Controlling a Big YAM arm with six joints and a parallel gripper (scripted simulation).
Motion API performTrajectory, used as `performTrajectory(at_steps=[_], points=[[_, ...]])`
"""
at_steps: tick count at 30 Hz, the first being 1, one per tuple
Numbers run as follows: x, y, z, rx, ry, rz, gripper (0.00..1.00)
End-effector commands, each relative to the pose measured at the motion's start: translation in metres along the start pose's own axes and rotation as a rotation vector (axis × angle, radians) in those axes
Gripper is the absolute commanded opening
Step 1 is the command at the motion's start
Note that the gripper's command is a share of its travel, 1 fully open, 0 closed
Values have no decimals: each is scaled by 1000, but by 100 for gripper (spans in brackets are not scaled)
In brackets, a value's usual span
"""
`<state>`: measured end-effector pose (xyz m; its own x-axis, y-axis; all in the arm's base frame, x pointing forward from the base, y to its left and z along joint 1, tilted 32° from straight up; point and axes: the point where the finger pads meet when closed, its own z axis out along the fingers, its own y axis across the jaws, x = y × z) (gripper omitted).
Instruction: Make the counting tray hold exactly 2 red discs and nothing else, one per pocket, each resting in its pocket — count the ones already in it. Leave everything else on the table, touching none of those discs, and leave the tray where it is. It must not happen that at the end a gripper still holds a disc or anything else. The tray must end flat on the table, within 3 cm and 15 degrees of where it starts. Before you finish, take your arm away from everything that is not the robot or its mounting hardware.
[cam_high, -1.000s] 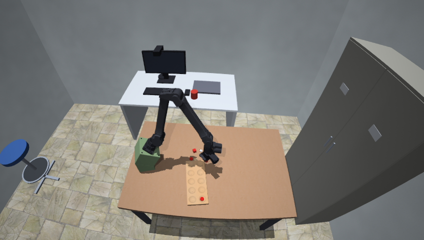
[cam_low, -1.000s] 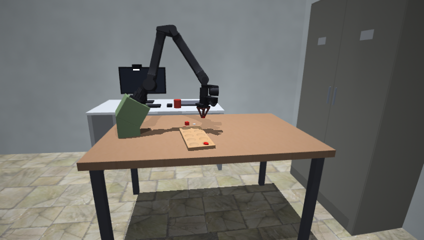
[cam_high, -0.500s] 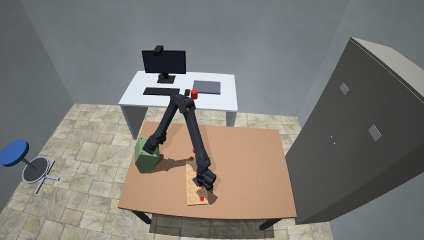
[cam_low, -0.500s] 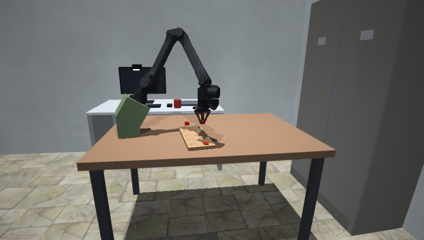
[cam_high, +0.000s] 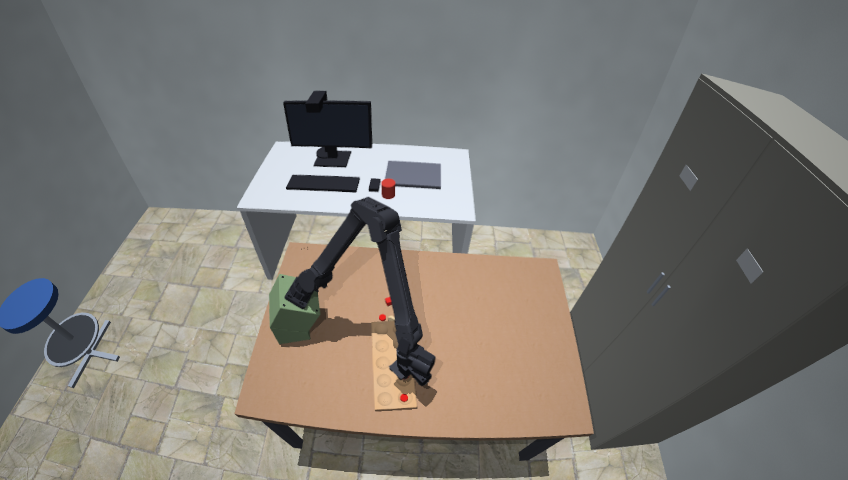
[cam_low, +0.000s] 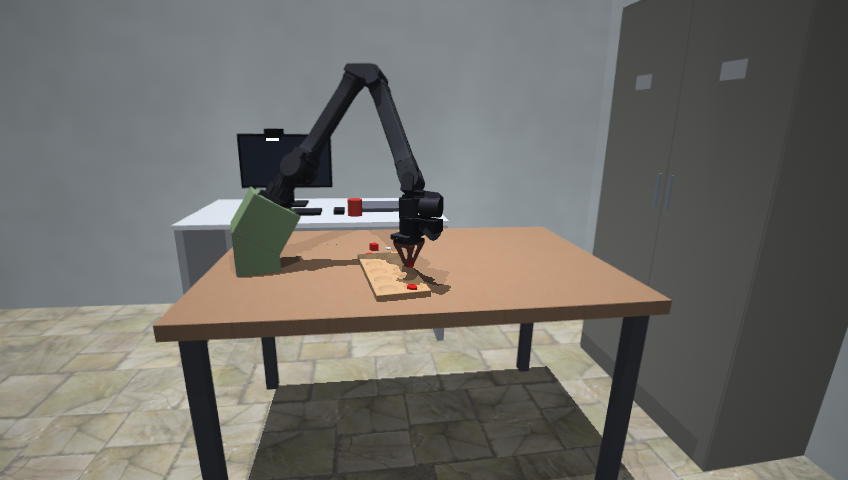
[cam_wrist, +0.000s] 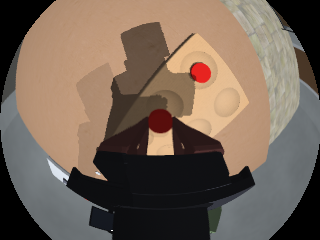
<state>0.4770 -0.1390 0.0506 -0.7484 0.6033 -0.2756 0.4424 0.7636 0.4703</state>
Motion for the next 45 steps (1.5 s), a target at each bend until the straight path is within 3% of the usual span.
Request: performTrajectory(at_steps=[1,5,7,9,15,45], points=[[-11,3,22,-2,-7,12,0],[-16,-11,22,7,-21,38,0],[-19,2,16,-5,-36,15,0],[-12,4,29,-4,-10,11,0],[-11,3,38,-2,-7,12,0],[-11,1,47,0,-3,14,0]])
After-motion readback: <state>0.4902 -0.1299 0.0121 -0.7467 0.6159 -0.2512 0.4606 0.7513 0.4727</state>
